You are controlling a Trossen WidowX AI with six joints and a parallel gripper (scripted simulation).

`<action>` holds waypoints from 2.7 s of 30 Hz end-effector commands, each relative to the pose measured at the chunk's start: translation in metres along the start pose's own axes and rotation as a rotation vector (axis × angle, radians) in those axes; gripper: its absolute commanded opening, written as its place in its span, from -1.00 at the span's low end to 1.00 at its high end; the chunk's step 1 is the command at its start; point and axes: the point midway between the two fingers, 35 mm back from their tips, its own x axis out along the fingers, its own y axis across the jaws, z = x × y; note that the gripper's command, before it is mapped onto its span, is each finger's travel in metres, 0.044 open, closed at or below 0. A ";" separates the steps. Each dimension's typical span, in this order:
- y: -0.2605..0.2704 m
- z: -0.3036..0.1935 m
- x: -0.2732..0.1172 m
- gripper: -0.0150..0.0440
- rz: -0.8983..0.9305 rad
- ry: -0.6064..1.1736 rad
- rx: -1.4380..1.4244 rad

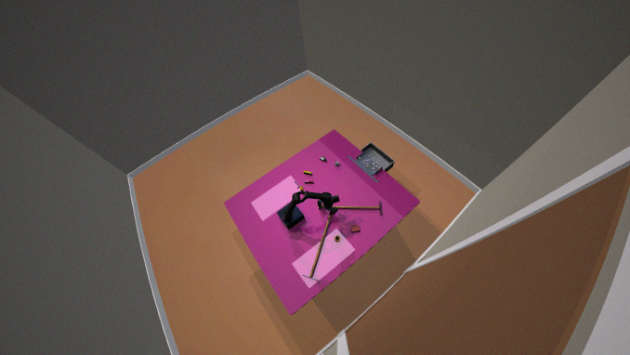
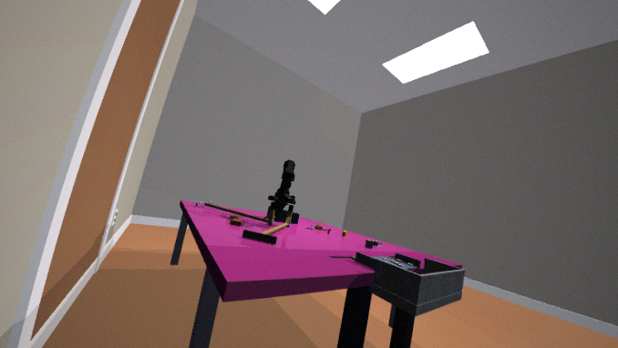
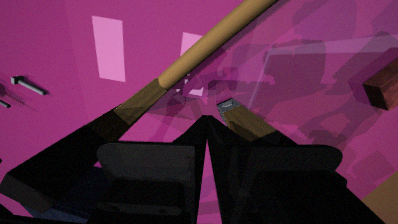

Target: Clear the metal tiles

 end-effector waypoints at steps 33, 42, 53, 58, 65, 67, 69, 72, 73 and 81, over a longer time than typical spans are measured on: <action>-0.062 0.008 -0.004 -0.49 -0.009 0.002 0.001; -0.076 0.008 -0.004 -0.49 -0.010 0.002 0.001; -0.094 0.007 -0.004 -0.49 -0.011 0.002 0.001; -0.102 0.007 -0.004 -0.49 -0.012 0.002 0.001; -0.113 0.005 -0.004 -0.49 -0.012 0.002 0.001; -0.116 0.004 -0.004 -0.49 -0.013 0.002 0.001; -0.119 0.004 -0.004 -0.49 -0.013 0.002 0.001; -0.124 0.003 -0.003 -0.49 -0.013 0.002 0.001; -0.125 0.002 -0.003 -0.49 -0.013 0.002 0.001; -0.137 -0.001 -0.003 -0.49 -0.014 0.002 0.001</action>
